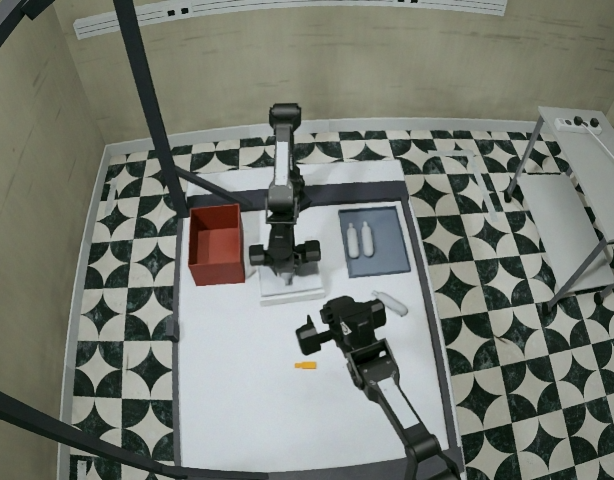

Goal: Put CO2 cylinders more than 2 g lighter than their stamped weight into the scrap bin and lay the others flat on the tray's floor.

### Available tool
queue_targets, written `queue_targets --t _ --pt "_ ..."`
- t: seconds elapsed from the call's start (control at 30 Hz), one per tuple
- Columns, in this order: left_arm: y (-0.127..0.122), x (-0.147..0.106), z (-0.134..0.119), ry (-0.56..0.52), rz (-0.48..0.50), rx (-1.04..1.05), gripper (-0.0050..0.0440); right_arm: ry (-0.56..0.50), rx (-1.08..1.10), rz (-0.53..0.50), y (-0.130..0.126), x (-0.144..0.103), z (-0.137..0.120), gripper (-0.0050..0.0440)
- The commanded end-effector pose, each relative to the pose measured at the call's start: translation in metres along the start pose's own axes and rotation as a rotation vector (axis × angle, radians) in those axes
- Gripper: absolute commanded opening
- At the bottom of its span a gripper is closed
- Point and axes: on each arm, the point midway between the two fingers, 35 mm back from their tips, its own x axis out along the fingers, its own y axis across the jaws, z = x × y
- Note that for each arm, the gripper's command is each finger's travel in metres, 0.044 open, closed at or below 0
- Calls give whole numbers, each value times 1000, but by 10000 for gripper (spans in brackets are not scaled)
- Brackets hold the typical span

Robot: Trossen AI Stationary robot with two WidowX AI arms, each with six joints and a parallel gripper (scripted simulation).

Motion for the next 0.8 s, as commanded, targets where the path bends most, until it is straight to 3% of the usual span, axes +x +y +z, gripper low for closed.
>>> queue_targets --t 0.0,0.63,0.73,0.77 --pt "0 -5 5 -24 -3 0 212 -33 -3 2 1 -7 11 440" --pt "0 -5 5 -24 -3 0 105 -33 -3 2 1 -7 11 440" --pt "0 -14 10 -44 -7 0 33 -33 -3 2 1 -7 11 440" --pt "0 -14 10 -44 -7 0 33 -33 -3 2 1 -7 11 440"
